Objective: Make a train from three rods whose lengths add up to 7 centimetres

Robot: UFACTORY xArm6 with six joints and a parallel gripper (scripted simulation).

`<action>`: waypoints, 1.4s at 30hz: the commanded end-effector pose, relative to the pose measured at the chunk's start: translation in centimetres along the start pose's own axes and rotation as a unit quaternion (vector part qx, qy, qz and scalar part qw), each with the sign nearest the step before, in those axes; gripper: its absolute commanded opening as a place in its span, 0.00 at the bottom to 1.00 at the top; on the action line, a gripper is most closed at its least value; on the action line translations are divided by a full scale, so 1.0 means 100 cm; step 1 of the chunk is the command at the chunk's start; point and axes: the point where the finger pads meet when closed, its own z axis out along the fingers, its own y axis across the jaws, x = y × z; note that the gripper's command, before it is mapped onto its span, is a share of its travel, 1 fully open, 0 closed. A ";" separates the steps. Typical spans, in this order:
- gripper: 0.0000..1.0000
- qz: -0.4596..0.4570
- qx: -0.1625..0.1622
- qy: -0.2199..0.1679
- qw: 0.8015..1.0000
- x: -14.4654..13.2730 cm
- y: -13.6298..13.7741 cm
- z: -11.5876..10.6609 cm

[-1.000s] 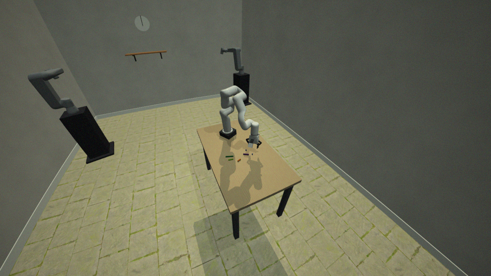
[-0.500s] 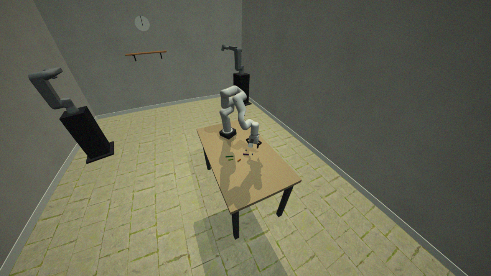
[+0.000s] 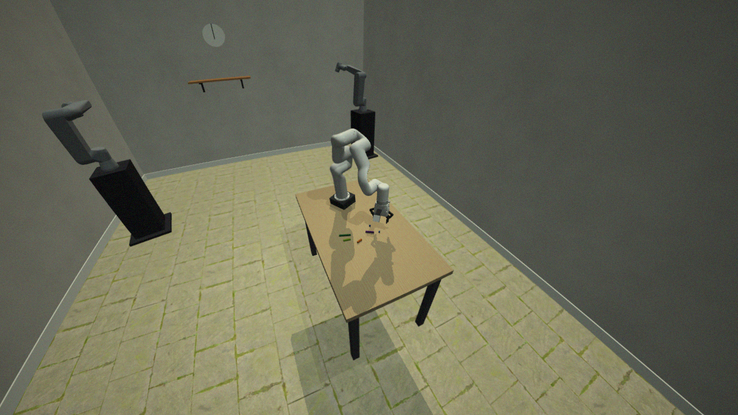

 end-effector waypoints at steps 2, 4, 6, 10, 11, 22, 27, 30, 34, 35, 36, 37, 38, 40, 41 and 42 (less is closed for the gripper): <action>1.00 -0.025 0.002 0.001 1.000 0.007 0.003 -0.001; 1.00 -0.059 0.002 0.001 0.998 0.015 0.010 -0.001; 1.00 -0.103 0.002 0.001 0.995 0.026 0.019 -0.001; 1.00 -0.150 0.002 0.001 0.989 0.036 0.029 -0.001; 1.00 -0.163 0.002 0.001 0.987 0.039 0.031 -0.001; 1.00 -0.295 0.002 0.001 0.955 0.068 0.061 -0.001; 1.00 -0.356 0.001 0.002 0.934 0.080 0.076 -0.001; 1.00 -0.368 0.001 0.002 0.930 0.082 0.079 -0.001; 1.00 -0.382 0.001 0.002 0.924 0.085 0.083 -0.001; 1.00 -0.382 0.001 0.002 0.924 0.085 0.083 -0.001; 1.00 -0.382 0.001 0.002 0.924 0.085 0.083 -0.001; 1.00 -0.382 0.001 0.002 0.924 0.085 0.083 -0.001; 1.00 -0.382 0.001 0.002 0.924 0.085 0.083 -0.001; 1.00 -0.382 0.001 0.002 0.924 0.085 0.083 -0.001; 1.00 -0.382 0.001 0.002 0.924 0.085 0.083 -0.001; 1.00 -0.382 0.001 0.002 0.924 0.085 0.083 -0.001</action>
